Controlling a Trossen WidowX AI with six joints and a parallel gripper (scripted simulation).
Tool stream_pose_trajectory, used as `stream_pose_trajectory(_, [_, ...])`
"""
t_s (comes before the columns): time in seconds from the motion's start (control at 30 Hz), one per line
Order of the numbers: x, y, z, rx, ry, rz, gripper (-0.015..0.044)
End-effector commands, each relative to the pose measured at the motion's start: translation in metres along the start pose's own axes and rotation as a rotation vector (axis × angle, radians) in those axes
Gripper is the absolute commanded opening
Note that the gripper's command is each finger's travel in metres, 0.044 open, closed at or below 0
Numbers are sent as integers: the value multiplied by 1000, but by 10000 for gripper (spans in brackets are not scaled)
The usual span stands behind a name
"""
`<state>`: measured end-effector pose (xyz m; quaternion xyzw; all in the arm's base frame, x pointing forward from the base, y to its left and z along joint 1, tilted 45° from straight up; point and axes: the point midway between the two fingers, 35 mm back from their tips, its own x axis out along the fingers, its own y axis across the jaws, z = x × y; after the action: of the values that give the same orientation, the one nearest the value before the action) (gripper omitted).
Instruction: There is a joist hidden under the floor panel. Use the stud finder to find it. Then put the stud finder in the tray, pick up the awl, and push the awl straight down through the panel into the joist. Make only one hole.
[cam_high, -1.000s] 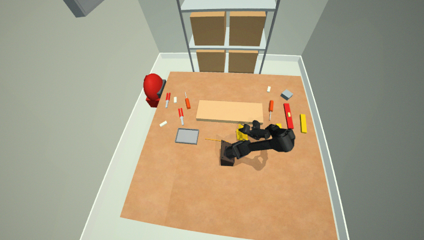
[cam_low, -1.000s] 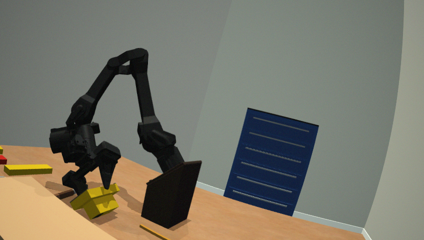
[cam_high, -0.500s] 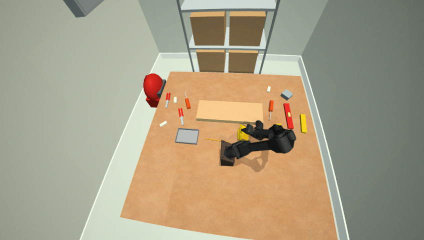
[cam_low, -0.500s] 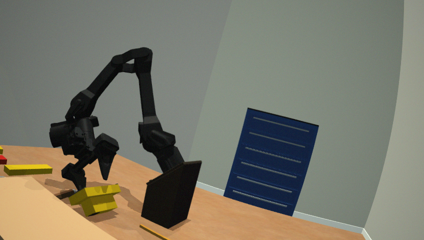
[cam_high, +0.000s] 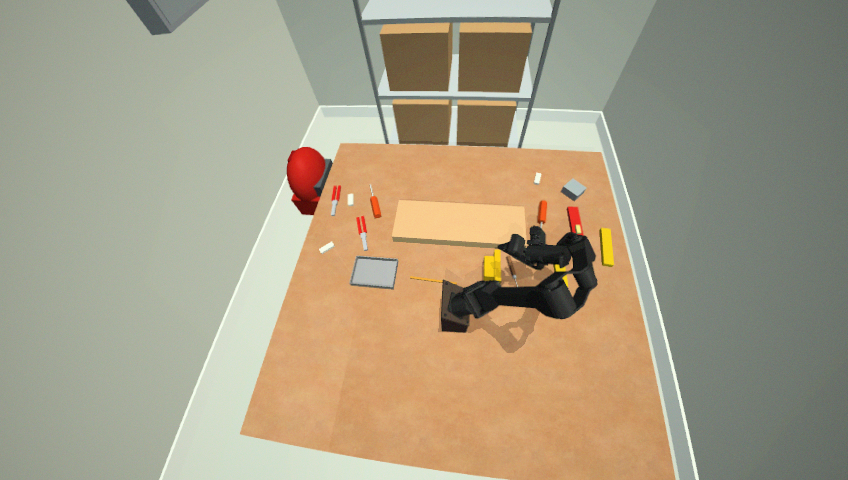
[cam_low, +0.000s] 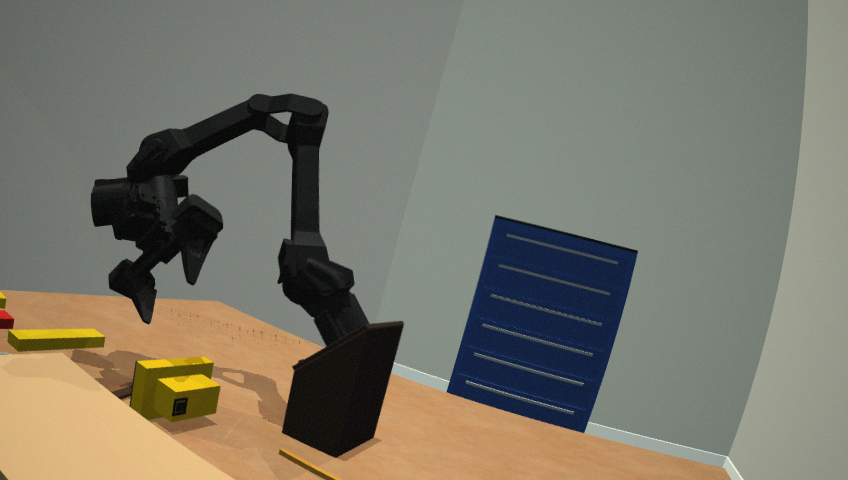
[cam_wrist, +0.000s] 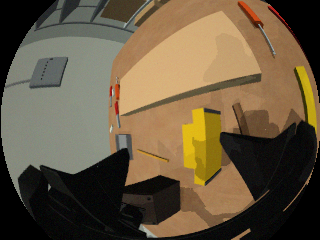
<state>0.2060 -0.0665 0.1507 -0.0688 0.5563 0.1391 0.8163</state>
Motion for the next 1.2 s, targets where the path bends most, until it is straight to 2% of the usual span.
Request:
stream_pose_trajectory(0.0, [5,0,-2,0,10,11,440])
stream_pose_trajectory(0.53, [6,0,-3,10,18,11,440])
stream_pose_trajectory(0.67, [33,10,-11,205,177,-18,440])
stream_pose_trajectory(0.8, [60,21,-24,415,336,-140,440])
stream_pose_trajectory(0.93, [79,29,-38,613,423,-330,440])
stream_pose_trajectory(1.17, [96,29,-54,850,359,-712,440])
